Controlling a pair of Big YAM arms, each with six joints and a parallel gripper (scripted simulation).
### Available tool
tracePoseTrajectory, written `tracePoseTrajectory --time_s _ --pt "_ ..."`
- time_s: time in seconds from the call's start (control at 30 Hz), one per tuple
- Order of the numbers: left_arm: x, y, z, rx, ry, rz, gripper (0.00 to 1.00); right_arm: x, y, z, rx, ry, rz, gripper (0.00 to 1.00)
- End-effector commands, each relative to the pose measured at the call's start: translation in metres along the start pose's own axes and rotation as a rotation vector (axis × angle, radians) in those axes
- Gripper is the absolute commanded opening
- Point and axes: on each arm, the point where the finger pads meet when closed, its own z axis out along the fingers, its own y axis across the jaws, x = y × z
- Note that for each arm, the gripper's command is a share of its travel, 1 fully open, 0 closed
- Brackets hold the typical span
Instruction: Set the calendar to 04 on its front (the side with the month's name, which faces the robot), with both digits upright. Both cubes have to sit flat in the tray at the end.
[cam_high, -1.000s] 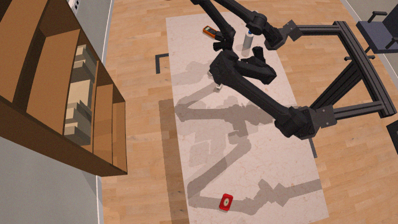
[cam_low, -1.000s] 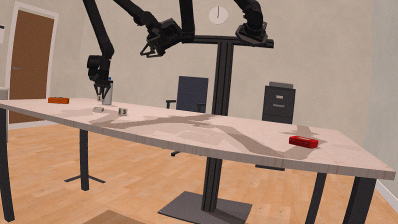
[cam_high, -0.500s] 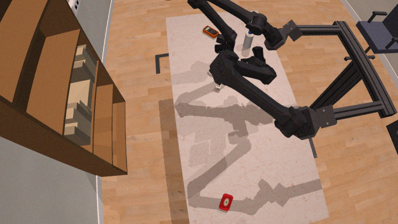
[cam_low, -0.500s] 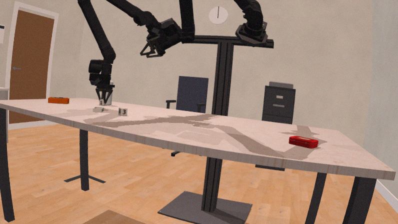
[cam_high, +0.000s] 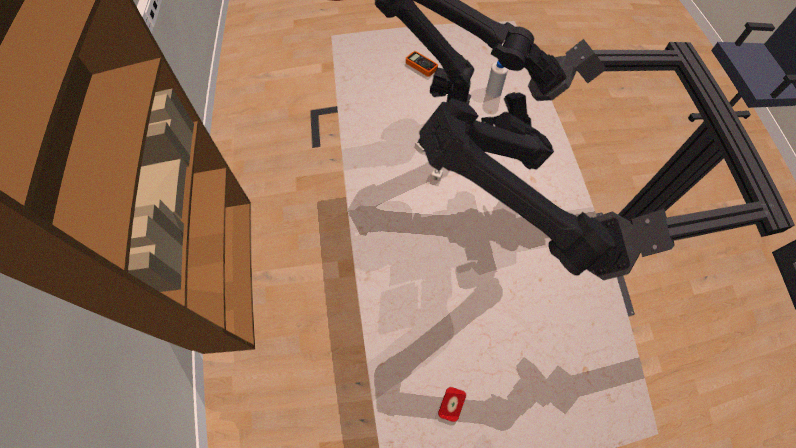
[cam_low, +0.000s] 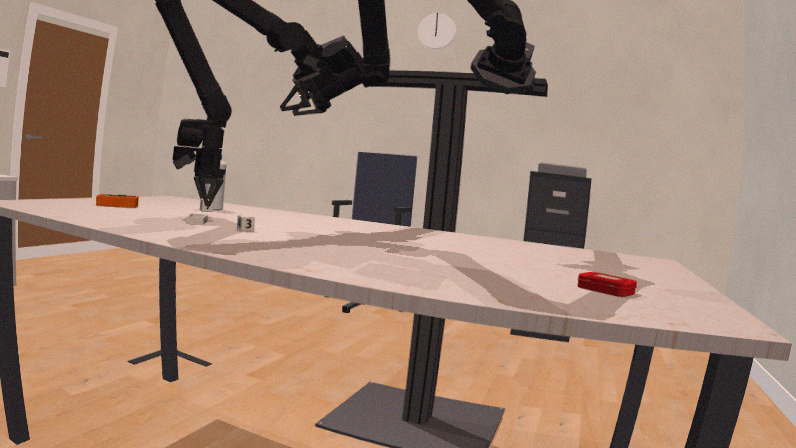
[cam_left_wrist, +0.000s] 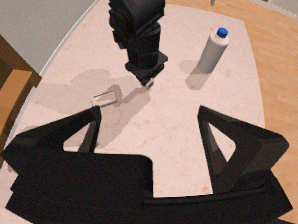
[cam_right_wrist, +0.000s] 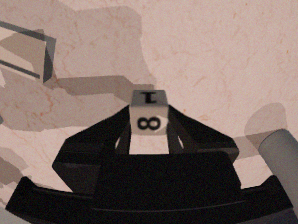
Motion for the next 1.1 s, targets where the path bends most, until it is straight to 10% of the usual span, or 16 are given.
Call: tracePoseTrajectory --time_s 0.0,1.07 --pt "-0.0072 0.005 0.0012 -0.012 -0.014 -0.008 1.0 -0.0004 0.0054 -0.0023 0.002 0.005 0.238 0.26" --pt "-0.0072 0.005 0.0012 -0.012 -0.014 -0.008 1.0 -0.0017 -0.0003 -0.0024 0.018 0.009 1.457 0.26"
